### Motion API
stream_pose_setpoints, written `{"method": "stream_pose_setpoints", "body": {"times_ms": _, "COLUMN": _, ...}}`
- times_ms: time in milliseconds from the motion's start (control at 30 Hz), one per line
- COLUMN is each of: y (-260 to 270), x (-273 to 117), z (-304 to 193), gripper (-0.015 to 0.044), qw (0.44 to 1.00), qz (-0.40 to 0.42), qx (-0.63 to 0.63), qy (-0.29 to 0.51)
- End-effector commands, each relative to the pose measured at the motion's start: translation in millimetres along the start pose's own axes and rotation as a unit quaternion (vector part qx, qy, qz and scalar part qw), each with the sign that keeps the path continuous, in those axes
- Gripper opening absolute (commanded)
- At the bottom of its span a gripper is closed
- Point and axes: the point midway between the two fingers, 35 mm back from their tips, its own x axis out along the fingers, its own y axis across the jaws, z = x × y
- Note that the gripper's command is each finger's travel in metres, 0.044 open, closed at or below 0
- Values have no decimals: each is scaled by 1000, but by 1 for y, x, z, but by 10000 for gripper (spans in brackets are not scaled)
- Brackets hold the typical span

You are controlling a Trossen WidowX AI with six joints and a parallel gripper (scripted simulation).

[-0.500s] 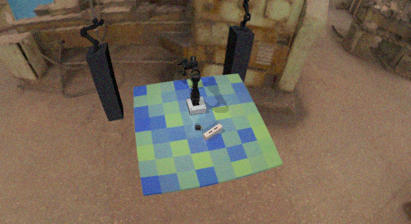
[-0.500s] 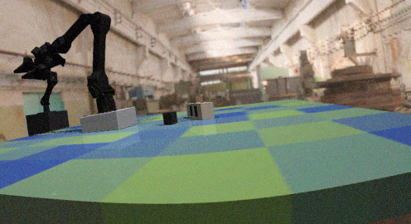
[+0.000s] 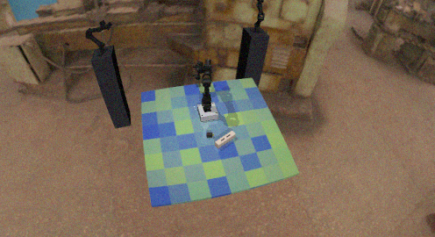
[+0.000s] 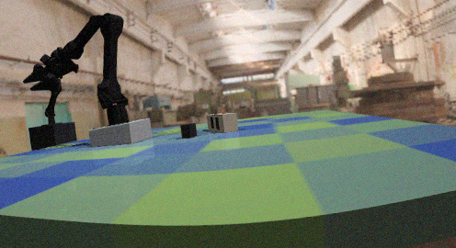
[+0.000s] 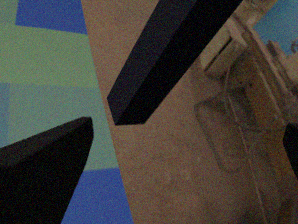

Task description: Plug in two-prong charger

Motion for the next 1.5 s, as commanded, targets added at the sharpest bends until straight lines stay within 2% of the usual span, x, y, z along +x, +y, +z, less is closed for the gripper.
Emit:
{"method": "stream_pose_setpoints", "body": {"times_ms": 0, "y": -5, "x": -11, "z": -18, "gripper": 440, "qw": 999, "qz": -20, "qx": 14, "qy": 31}}
{"method": "stream_pose_setpoints", "body": {"times_ms": 733, "y": -26, "x": -84, "z": -76, "gripper": 440, "qw": 979, "qz": -129, "qx": 84, "qy": 136}}
{"method": "stream_pose_setpoints", "body": {"times_ms": 1467, "y": -22, "x": -170, "z": -140, "gripper": 440, "qw": 927, "qz": -222, "qx": 168, "qy": 252}}
